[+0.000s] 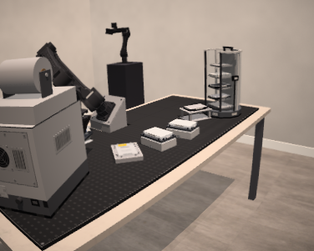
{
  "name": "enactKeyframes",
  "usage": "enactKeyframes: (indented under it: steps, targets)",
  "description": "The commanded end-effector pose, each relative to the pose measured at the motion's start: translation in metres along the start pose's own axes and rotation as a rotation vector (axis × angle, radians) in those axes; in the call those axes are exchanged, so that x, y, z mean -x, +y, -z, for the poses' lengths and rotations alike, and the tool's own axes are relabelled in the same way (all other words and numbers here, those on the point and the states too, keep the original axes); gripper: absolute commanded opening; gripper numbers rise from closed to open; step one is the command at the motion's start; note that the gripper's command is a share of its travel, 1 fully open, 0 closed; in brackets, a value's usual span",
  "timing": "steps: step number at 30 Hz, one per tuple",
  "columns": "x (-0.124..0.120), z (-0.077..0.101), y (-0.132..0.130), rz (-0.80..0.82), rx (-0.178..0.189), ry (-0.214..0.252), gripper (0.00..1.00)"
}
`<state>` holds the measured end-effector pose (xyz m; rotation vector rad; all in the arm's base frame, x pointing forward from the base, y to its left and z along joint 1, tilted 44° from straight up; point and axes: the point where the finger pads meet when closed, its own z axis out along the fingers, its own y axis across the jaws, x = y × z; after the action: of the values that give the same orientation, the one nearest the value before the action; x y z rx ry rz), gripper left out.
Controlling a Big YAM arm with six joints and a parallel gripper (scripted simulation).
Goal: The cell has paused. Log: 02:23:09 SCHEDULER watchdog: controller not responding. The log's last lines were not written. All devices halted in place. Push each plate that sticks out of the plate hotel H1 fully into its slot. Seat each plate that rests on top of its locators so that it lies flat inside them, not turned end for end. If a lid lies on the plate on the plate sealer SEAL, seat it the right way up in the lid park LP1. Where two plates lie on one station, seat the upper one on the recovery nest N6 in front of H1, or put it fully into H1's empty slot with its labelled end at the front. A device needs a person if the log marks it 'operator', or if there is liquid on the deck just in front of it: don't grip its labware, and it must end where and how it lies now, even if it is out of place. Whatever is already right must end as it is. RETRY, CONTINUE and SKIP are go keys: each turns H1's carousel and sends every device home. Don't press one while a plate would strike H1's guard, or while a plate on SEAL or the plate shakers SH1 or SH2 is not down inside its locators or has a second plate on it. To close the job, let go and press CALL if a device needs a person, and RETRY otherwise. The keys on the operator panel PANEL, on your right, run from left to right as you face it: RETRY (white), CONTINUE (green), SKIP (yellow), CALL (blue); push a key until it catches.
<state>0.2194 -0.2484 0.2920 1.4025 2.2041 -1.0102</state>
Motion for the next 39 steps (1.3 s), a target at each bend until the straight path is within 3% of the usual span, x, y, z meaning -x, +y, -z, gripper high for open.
enactKeyframes:
  steps: [1, 39]
  targets:
    - [-0.0024, -0.0027, 0.0066, 0.006, 0.001, 0.003, 0.82]
    - [-0.0011, -0.0048, 0.0054, 0.005, 0.0, 0.001, 0.82]
